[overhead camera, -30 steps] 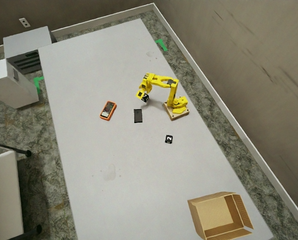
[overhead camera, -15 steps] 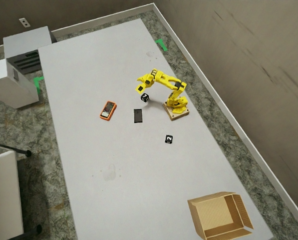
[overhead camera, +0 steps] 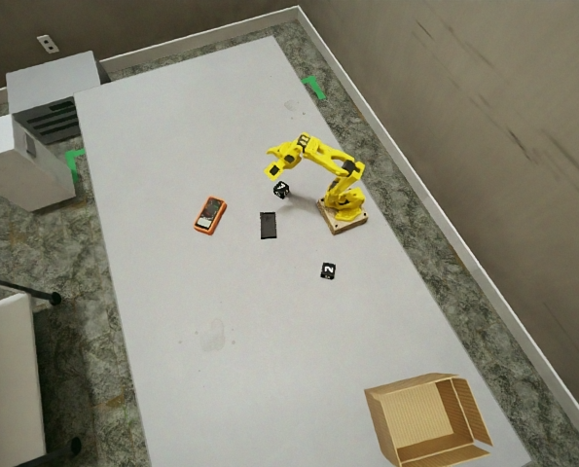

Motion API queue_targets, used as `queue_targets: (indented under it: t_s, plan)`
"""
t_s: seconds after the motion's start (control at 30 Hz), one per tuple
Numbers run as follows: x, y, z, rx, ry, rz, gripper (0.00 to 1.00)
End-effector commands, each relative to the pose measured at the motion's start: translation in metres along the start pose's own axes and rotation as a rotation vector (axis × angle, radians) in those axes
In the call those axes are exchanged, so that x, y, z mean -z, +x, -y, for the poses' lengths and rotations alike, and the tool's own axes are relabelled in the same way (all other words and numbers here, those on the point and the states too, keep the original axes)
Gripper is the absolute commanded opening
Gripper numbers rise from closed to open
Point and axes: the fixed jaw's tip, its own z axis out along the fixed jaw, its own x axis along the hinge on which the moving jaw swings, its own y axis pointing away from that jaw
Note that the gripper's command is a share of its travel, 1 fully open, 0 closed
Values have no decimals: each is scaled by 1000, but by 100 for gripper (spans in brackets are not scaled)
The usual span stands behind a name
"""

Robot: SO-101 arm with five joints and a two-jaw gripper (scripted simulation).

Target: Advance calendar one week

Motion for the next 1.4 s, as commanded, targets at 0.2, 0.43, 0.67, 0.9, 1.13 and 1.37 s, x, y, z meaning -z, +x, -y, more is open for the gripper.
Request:
queue_targets:
  t_s: [0.2, 0.43, 0.67, 0.9, 1.13, 1.37]
  plan:
    - [3, -18, -2, 7, 5, 42, 35]
    - [3, -41, -9, 18, -12, 93, 35]
    - [8, -87, -32, 42, -61, 192, 35]
    - [18, -123, -60, 66, -119, 273, 35]
    - [40, -165, -115, 107, -233, 375, 35]
    - [68, -186, -179, 155, -366, 442, 35]
